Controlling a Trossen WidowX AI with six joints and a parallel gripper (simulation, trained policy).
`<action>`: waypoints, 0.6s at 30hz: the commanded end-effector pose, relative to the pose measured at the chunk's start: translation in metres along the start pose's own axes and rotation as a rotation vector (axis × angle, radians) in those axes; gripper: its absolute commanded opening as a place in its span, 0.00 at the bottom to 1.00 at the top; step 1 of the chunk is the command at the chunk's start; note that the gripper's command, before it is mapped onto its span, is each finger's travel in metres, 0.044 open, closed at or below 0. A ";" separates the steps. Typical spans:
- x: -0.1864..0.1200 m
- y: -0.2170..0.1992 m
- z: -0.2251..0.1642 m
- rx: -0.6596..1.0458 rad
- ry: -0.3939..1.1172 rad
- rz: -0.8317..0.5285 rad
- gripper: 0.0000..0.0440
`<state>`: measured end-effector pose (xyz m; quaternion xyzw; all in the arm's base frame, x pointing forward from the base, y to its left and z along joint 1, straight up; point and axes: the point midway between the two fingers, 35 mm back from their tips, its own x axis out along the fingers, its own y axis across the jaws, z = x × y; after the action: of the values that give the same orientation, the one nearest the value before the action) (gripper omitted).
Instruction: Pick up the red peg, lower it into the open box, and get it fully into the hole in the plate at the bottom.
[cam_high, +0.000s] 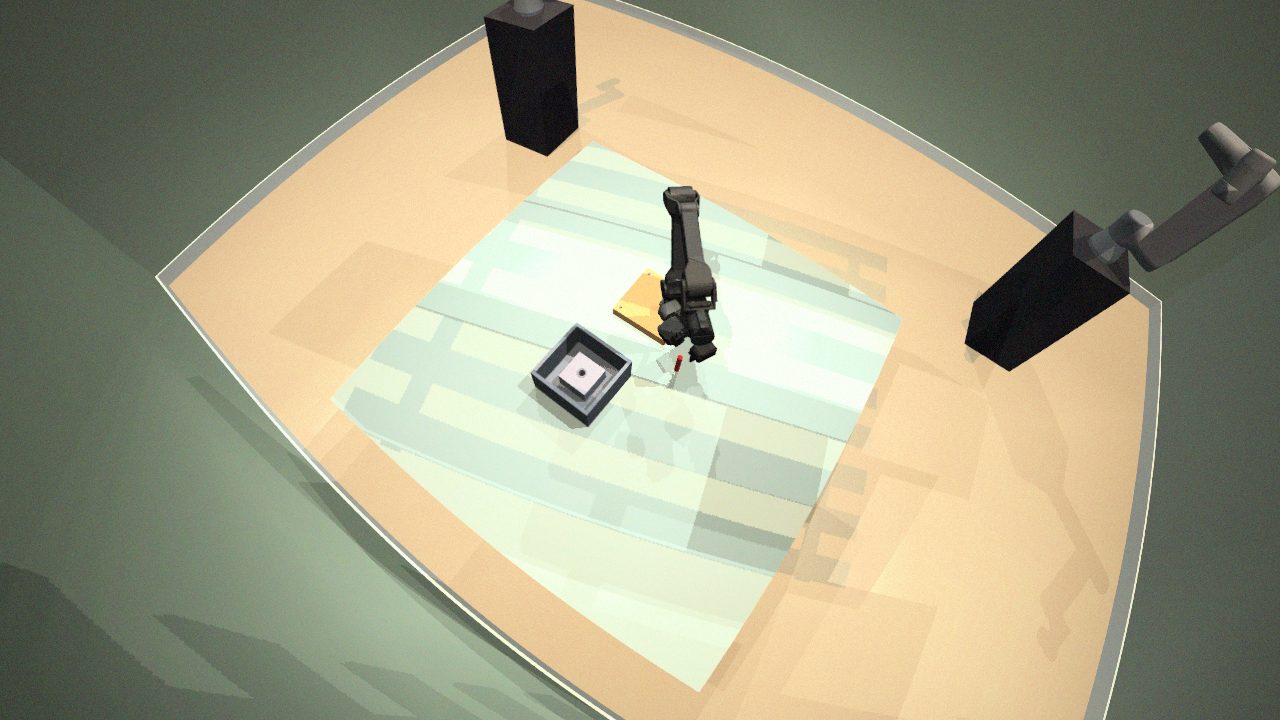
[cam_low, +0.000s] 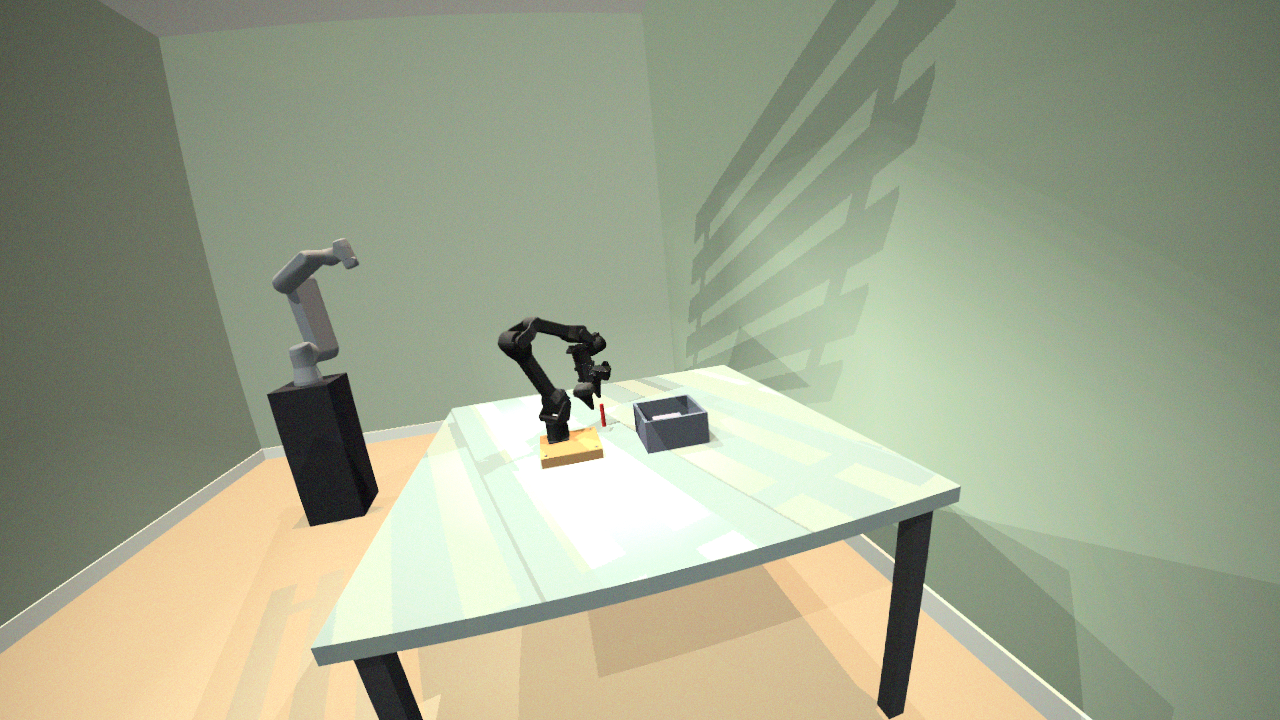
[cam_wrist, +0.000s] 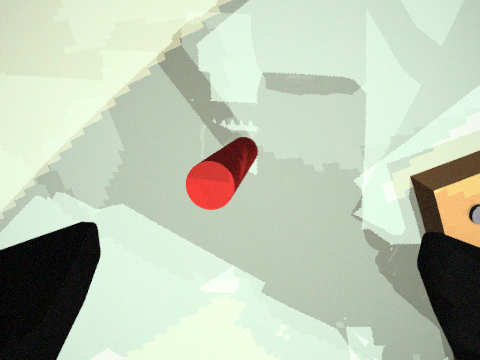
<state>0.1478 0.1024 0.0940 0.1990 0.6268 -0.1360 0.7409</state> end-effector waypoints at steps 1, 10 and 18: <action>0.007 0.004 0.002 0.060 0.003 -0.030 0.99; 0.028 0.009 0.004 0.127 0.015 -0.092 0.99; 0.044 0.011 0.006 0.149 0.016 -0.127 0.90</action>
<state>0.1638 0.1123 0.0576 0.2152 0.6341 -0.2183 0.7099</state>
